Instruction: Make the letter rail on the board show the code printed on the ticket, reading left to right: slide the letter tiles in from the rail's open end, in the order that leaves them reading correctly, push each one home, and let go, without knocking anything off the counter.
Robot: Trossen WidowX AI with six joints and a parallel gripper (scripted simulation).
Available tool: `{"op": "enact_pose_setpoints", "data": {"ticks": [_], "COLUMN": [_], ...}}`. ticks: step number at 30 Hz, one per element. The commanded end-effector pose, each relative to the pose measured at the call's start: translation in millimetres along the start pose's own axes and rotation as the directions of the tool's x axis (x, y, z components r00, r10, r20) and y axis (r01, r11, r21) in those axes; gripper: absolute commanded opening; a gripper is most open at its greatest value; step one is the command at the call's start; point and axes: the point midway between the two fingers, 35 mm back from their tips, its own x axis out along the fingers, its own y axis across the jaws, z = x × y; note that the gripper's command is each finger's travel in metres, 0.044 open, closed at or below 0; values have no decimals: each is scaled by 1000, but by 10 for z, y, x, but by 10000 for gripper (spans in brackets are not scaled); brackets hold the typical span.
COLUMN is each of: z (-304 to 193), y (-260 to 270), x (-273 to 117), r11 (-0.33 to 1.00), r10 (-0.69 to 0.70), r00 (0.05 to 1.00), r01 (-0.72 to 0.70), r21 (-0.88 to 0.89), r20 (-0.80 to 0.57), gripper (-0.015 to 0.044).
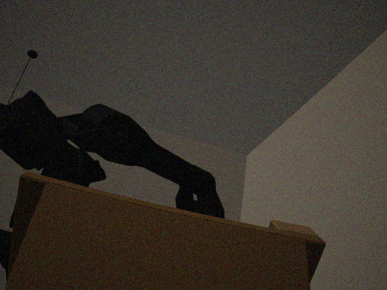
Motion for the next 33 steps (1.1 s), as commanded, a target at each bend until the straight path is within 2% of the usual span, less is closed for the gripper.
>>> {"op": "enact_pose_setpoints", "data": {"ticks": [1,33], "z": [10,-3], "y": [10,109], "x": [15,18], "r11": [1000,1000], "r10": [3,3], "r00": [1000,1000], "r01": [-3,-3], "r21": [1,1], "r20": [-1,-1], "gripper": [0,0]}}
